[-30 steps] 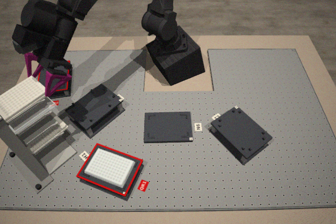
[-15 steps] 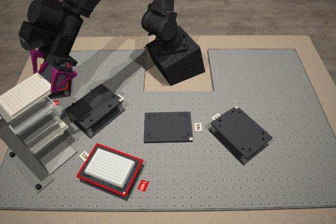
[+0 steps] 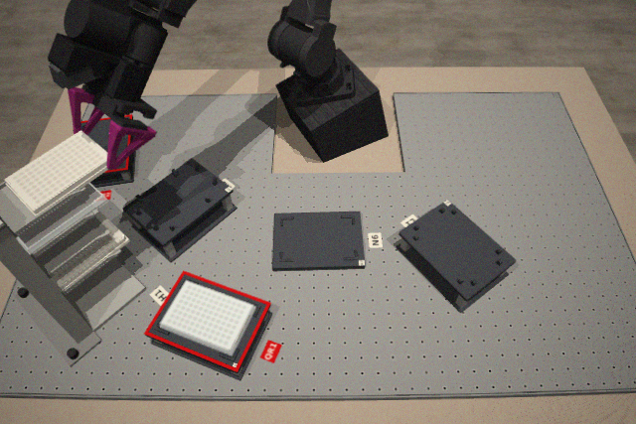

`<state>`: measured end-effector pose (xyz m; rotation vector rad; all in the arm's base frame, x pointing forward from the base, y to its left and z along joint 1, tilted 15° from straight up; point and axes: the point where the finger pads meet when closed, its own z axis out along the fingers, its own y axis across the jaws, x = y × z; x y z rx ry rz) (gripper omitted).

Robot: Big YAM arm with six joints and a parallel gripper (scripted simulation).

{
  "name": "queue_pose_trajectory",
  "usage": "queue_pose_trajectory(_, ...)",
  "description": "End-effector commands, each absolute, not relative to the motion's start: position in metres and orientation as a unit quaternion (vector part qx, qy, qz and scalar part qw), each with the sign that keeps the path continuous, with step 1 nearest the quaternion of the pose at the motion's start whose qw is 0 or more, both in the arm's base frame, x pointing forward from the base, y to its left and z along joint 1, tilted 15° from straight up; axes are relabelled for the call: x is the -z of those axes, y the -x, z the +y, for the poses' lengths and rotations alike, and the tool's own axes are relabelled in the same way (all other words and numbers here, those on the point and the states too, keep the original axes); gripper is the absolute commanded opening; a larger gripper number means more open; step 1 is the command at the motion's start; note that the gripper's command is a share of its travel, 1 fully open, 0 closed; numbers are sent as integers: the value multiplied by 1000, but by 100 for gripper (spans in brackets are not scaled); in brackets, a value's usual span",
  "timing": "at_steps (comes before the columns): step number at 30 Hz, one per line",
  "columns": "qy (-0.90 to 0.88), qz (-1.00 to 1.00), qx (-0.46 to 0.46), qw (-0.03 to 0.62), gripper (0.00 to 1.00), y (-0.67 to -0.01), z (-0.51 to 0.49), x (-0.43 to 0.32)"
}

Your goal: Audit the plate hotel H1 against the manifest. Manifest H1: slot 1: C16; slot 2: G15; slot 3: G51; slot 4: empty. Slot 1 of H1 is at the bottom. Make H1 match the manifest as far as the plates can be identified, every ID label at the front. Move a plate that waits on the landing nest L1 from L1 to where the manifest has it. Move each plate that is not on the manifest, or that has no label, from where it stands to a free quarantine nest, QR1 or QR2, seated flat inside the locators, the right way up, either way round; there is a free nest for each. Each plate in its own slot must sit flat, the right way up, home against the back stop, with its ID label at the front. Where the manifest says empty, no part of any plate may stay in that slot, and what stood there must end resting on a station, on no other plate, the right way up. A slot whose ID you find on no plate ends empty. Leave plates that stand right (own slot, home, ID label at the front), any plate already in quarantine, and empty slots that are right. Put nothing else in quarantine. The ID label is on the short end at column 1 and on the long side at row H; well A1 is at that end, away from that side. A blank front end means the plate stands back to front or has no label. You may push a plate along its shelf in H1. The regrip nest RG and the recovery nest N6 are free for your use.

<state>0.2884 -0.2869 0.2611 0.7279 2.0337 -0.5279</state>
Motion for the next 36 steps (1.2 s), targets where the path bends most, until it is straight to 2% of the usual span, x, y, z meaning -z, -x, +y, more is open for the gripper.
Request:
queue_pose_trajectory(1, -292, 812, 222, 454, 86, -281, -286, -275)
queue_pose_trajectory(36, -291, 813, 223, 452, 86, -251, -260, -263)
